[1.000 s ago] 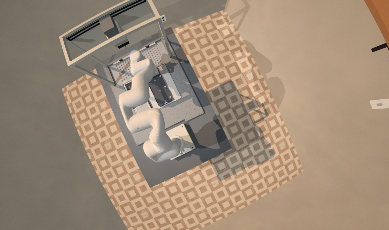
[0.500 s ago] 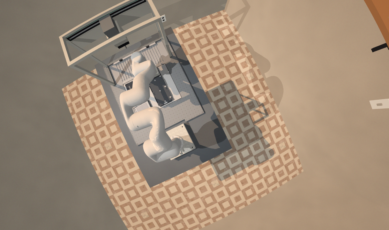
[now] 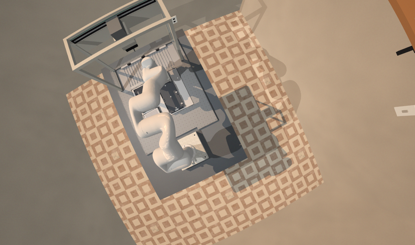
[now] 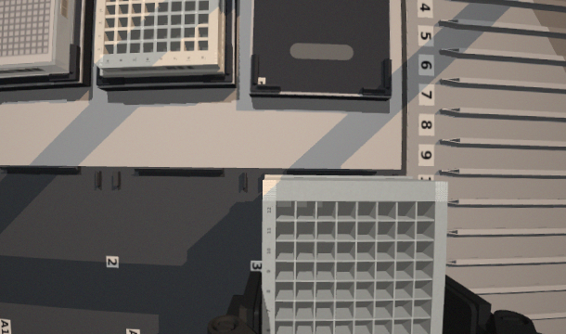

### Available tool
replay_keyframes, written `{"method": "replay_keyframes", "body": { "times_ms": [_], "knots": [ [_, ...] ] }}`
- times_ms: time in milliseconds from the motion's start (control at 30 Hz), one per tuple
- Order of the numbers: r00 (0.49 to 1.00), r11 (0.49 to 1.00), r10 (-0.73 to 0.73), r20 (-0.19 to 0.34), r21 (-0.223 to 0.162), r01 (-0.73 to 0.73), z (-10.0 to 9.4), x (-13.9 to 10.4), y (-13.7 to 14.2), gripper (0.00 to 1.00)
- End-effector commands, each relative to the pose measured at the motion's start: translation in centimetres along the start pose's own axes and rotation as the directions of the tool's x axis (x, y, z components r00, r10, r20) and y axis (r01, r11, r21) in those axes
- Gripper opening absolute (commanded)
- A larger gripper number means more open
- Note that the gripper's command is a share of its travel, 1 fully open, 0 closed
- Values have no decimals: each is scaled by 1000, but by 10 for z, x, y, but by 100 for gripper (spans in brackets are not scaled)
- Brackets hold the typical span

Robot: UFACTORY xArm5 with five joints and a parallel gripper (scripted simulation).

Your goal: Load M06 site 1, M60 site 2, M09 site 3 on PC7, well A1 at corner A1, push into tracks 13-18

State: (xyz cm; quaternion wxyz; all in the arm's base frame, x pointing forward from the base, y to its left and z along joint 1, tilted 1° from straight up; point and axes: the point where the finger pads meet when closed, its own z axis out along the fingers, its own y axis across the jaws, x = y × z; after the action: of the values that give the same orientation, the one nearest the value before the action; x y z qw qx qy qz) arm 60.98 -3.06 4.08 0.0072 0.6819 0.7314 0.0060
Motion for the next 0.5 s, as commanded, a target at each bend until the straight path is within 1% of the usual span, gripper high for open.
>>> {"method": "replay_keyframes", "body": {
  "times_ms": [0,100,467],
  "knots": [
    [1000,1000,0,-3,-5,0,4,0,2,0],
    [1000,1000,0,-3,-5,0,8,0,2,0],
    [1000,1000,0,-3,-5,0,8,0,2,0]
  ]
}}
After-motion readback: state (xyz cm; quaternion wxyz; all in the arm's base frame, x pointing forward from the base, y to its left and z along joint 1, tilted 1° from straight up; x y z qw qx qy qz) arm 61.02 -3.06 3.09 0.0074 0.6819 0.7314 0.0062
